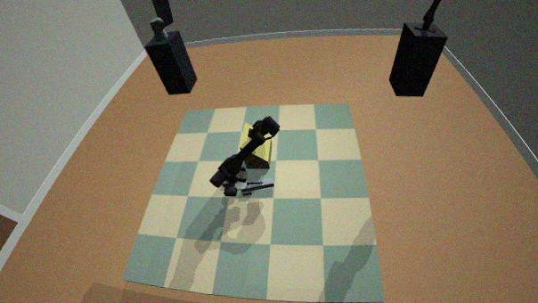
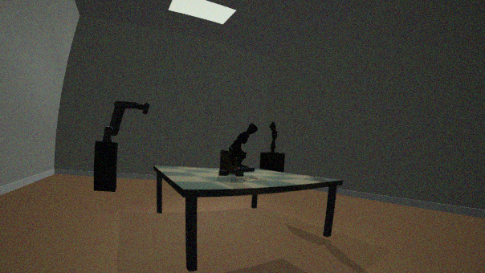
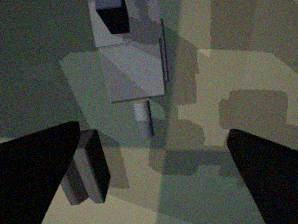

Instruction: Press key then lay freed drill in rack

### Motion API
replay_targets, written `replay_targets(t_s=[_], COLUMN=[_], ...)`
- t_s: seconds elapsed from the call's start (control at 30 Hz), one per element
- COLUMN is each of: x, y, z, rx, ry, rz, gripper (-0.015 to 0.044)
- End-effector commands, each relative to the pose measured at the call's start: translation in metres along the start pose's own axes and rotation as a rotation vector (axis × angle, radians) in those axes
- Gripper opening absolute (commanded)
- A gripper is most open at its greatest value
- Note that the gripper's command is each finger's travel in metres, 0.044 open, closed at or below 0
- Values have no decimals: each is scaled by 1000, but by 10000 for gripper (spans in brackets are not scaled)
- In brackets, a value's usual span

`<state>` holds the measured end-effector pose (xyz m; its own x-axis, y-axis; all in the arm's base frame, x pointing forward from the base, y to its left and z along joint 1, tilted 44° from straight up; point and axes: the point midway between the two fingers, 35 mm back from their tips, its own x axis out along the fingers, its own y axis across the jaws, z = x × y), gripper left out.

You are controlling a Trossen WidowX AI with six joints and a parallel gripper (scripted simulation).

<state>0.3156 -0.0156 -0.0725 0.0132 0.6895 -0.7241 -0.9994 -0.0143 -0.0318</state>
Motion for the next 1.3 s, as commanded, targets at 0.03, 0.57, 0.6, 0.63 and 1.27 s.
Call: replay_targets(t_s=[0.03, 0.57, 0.6, 0.63, 1.27], x=[16, 17, 18, 19, 50], y=[3, 3, 3, 3, 4], z=[-23, -23, -23, -23, -15], rx=[-205, -205, -205, -205, -204], ry=[9, 9, 9, 9, 9], rz=[2, 2, 2, 2, 2], gripper=[440, 440, 440, 440, 440])
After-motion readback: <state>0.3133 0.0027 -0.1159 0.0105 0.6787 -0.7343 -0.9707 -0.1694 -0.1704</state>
